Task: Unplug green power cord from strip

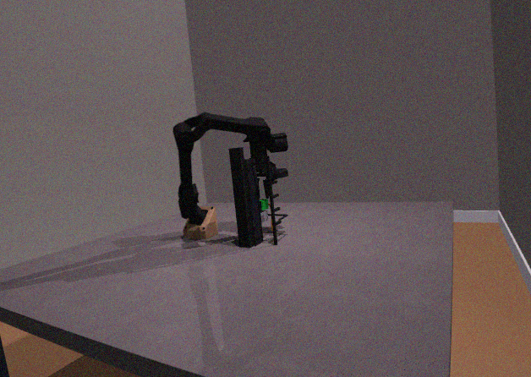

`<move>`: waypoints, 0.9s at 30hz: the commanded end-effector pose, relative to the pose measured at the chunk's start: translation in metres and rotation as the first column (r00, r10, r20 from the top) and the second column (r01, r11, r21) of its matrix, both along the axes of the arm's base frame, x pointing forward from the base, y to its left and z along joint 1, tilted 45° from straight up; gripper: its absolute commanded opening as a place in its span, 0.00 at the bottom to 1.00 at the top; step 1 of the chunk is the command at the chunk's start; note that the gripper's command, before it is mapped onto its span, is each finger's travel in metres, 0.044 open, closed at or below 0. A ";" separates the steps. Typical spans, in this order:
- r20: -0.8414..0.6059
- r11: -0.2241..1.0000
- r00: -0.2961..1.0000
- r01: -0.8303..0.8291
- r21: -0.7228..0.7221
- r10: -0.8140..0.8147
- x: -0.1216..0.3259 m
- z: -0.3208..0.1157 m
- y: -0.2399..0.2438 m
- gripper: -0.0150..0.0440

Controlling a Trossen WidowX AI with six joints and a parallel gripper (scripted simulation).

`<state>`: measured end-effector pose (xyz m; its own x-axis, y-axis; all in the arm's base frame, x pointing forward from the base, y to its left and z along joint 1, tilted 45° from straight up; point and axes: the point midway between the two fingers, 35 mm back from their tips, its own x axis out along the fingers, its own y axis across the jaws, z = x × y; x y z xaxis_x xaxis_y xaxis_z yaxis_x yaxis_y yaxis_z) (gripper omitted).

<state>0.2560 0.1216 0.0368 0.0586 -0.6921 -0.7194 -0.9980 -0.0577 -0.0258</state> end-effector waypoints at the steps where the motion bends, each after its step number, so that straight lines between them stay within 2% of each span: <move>1: -0.001 1.000 1.000 -0.005 -0.002 0.005 -0.001 0.003 -0.002 0.53; 14: -0.001 1.000 1.000 -0.005 -0.003 0.005 0.000 -0.006 -0.011 0.53; 18: 0.000 1.000 1.000 -0.001 -0.001 0.001 0.000 -0.005 -0.008 0.35; 27: 0.000 1.000 1.000 -0.001 0.000 0.001 0.000 -0.005 -0.008 0.25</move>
<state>0.2563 0.1132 0.0313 0.0589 -0.6924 -0.7191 -0.9980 -0.0577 -0.0261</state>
